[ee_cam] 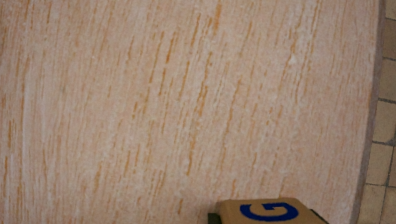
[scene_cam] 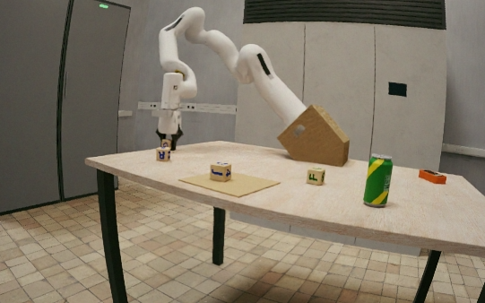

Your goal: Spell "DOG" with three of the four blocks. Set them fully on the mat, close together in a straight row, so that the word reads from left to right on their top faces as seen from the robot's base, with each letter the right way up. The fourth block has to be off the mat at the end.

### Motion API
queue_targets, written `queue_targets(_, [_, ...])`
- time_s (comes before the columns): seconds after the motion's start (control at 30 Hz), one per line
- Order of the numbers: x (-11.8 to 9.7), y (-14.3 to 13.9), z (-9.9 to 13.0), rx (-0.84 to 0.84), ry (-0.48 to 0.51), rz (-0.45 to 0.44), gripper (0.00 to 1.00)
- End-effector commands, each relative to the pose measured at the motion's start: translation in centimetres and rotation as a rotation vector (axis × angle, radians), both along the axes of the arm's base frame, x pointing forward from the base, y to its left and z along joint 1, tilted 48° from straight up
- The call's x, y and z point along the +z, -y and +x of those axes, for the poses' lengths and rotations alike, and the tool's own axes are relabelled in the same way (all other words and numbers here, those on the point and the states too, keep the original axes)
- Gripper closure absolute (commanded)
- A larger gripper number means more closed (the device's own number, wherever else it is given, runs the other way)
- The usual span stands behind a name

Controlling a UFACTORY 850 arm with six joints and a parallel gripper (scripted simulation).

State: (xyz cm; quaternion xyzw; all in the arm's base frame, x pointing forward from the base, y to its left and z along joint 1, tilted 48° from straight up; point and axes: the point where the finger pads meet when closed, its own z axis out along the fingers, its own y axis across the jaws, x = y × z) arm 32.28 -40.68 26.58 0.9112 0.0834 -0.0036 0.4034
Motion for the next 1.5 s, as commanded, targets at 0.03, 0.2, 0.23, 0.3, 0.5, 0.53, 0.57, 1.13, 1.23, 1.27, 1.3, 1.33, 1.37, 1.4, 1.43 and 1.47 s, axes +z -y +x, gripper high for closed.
queue_targets(0.03, [0.0, 0.0, 0.0, 0.0, 0.001, 0.0, 0.56])
queue_targets(0.2, [0.0, 0.0, 0.0, 0.0, 0.001, 0.0, 0.56])
queue_targets(0.23, [0.0, 0.0, 0.0, 0.0, 0.001, 0.0, 0.56])
queue_targets(0.3, [0.0, 0.0, 0.0, 0.0, 0.001, 0.0, 0.56])
queue_targets(0.5, [0.0, 0.0, 0.0, 0.0, 0.001, 0.0, 0.56])
queue_targets(0.53, [0.0, 0.0, 0.0, 0.0, 0.001, 0.0, 0.56])
queue_targets(0.57, [0.0, 0.0, 0.0, 0.0, 0.001, 0.0, 0.56])
queue_targets(1.13, [2.4, -2.6, -0.2, 0.0, 0.001, 0.0, 0.56])
queue_targets(1.23, [3.9, -4.2, -0.3, 0.0, 0.001, -0.001, 0.56])
queue_targets(1.27, [4.4, -4.8, -0.4, 0.0, 0.001, 0.0, 0.56])
queue_targets(1.3, [4.9, -5.3, -0.4, 0.0, 0.001, -0.001, 0.56])
queue_targets(1.33, [5.3, -5.8, -0.5, 0.0, 0.001, -0.001, 0.56])
queue_targets(1.37, [5.7, -6.2, -0.5, 0.0, 0.001, -0.001, 0.56])
queue_targets(1.4, [6.1, -6.6, -0.5, 0.0, 0.001, -0.001, 0.56])
queue_targets(1.43, [6.1, -6.6, -0.5, 0.0, 0.001, -0.001, 0.56])
queue_targets(1.47, [6.1, -6.6, -0.5, 0.0, 0.001, -0.001, 0.56])
